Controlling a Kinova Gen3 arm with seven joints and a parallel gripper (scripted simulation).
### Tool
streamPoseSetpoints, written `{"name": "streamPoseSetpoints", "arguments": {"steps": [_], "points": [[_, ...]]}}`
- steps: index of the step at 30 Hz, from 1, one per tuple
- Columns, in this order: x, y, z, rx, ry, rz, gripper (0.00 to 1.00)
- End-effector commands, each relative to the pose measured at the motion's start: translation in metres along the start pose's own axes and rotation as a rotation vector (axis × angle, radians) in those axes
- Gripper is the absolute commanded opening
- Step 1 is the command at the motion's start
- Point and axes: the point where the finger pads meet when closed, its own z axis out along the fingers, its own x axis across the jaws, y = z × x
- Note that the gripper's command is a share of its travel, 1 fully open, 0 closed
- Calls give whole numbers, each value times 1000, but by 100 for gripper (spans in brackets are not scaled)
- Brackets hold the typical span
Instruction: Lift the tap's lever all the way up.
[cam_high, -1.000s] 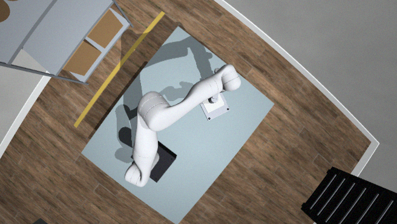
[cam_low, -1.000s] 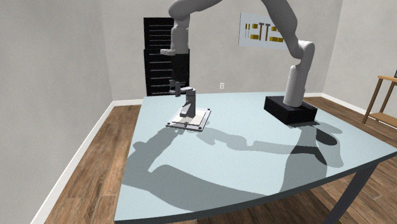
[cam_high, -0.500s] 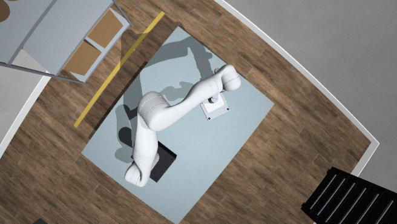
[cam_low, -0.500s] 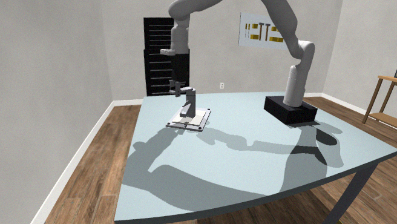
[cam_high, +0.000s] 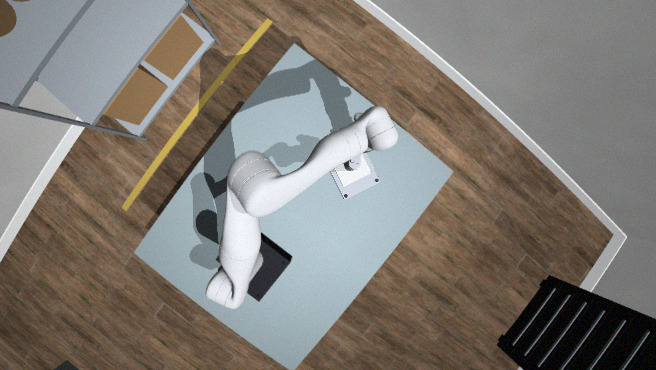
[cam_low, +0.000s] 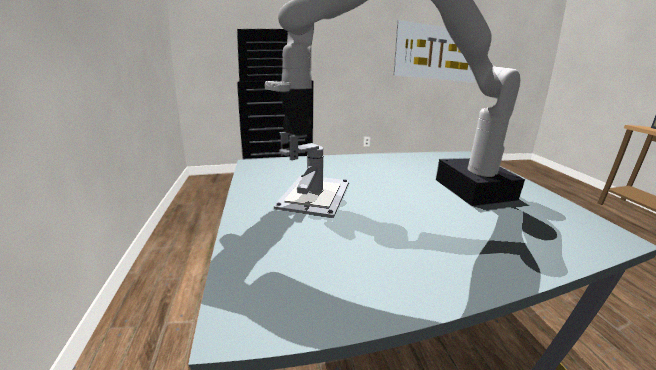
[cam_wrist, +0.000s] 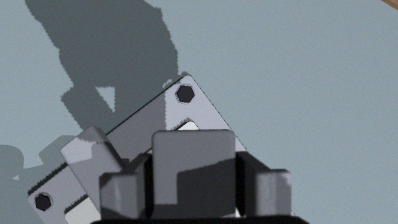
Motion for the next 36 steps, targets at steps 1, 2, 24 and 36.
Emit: {"name": "streamPoseSetpoints", "arguments": {"steps": [1,2,24,36], "points": [[0,0,-1,2,1,0,0],[0,0,-1,2,1,0,0],[0,0,-1,2,1,0,0],[0,1,-7,2,1,0,0]]}}
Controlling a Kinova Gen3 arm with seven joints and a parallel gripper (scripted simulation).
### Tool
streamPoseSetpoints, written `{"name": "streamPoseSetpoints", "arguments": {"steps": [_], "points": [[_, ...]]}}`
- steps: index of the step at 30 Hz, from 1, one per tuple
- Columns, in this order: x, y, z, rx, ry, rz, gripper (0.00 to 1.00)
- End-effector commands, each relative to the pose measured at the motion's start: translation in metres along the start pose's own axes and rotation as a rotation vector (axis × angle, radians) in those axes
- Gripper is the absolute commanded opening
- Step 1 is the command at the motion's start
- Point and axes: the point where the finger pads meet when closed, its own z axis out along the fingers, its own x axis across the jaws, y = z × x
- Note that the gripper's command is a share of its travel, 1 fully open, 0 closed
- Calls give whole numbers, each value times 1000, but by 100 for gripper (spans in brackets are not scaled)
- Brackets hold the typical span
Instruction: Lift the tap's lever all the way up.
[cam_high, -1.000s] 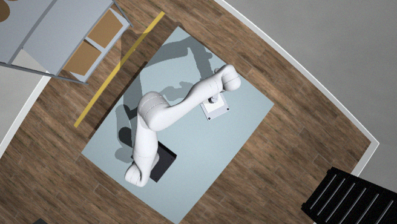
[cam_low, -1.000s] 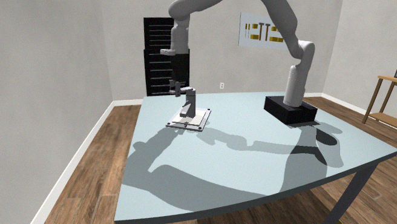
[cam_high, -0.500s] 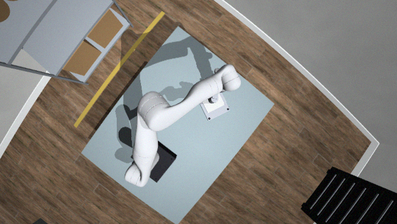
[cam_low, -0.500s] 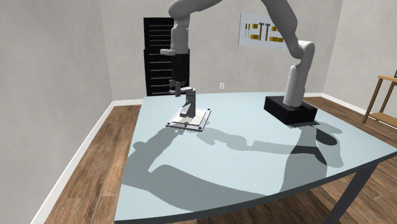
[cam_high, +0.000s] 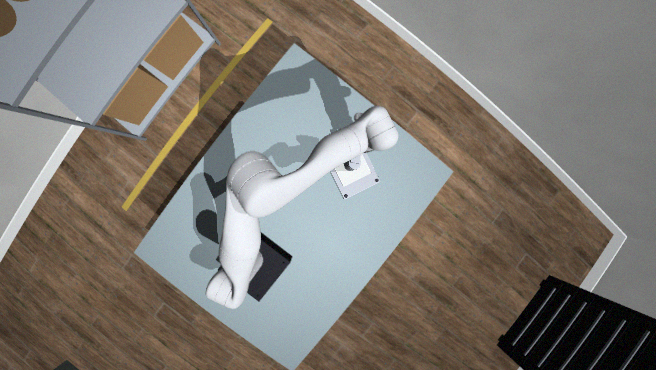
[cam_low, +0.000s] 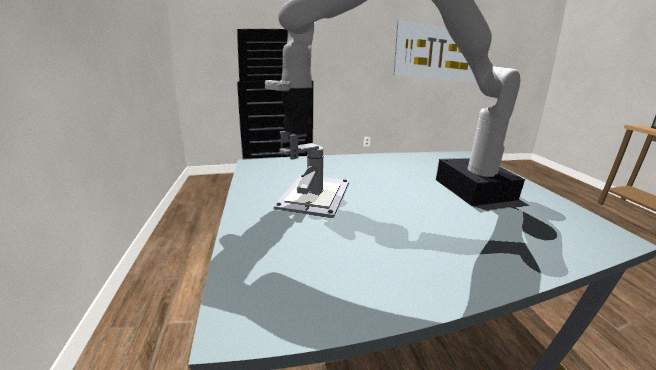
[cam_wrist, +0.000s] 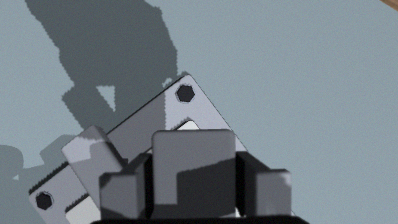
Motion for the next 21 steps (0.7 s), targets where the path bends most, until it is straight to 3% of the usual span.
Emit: {"name": "streamPoseSetpoints", "arguments": {"steps": [1,14,21], "points": [[0,1,-6,2,1,0,0],[0,10,-29,2,1,0,0],[0,12,-32,2,1,0,0]]}}
